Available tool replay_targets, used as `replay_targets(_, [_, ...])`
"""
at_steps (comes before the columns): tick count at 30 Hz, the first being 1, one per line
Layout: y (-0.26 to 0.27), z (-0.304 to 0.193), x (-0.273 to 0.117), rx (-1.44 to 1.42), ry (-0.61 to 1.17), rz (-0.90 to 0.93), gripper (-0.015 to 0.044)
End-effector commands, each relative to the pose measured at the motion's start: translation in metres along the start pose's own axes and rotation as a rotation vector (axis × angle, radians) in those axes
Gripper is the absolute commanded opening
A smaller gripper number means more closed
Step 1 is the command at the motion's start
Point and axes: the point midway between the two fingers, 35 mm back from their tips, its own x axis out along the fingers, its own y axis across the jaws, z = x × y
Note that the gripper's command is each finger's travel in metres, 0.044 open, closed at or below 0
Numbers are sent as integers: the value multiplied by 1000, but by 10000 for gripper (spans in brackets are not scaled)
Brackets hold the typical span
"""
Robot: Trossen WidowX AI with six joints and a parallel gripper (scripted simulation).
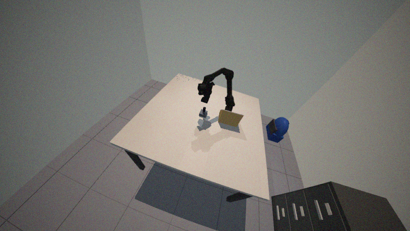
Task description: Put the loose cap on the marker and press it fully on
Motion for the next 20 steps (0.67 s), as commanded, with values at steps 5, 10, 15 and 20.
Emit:
replay_targets(5, [-2, -2, -18, 9, 6, 2, 26])
replay_targets(10, [-2, -2, -18, 9, 6, 2, 157])
replay_targets(15, [-2, -2, -18, 9, 6, 2, 289])
replay_targets(20, [-2, -2, -18, 9, 6, 2, 420])
